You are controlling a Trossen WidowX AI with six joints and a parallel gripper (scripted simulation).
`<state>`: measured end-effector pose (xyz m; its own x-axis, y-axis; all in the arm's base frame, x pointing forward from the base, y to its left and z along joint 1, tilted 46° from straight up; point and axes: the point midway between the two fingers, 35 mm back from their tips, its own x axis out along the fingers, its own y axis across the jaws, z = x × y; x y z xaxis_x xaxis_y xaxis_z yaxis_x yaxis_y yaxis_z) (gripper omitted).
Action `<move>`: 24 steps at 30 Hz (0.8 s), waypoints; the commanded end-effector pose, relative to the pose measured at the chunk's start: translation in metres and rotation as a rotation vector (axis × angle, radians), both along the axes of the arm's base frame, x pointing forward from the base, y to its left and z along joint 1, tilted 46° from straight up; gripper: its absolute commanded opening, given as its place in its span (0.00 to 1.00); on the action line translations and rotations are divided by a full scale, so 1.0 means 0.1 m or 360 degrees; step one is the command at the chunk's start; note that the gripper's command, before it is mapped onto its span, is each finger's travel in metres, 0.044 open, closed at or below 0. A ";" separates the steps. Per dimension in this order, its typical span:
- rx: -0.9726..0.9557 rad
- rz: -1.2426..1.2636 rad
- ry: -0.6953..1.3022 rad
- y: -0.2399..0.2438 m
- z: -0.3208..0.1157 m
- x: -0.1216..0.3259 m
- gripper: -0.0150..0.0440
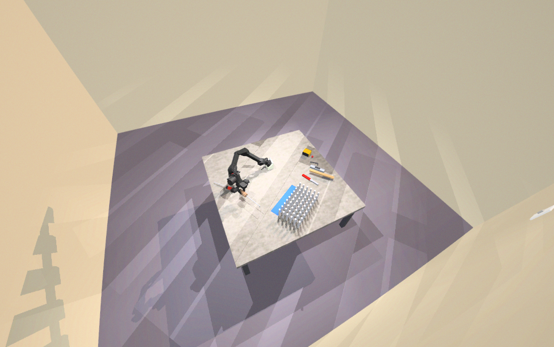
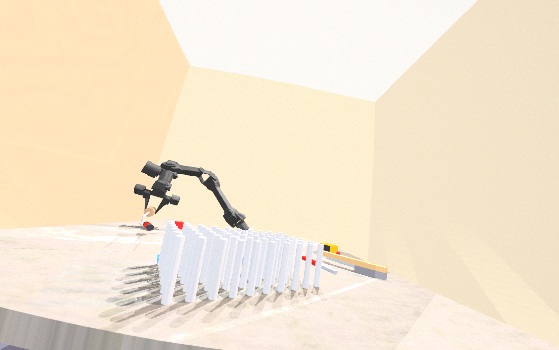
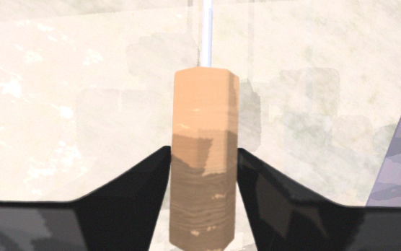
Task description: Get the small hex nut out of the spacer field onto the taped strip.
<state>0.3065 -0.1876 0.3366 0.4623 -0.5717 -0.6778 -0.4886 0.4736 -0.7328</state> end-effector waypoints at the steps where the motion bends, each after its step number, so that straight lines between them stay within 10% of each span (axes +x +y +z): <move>1: 0.0004 0.0012 -0.0002 -0.01 -0.02 0.00 0.25; 24: 0.0001 0.0013 -0.0004 -0.12 -0.13 0.00 0.25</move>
<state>0.3066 -0.1998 0.3254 0.4630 -0.5729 -0.6763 -0.4880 0.4721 -0.7341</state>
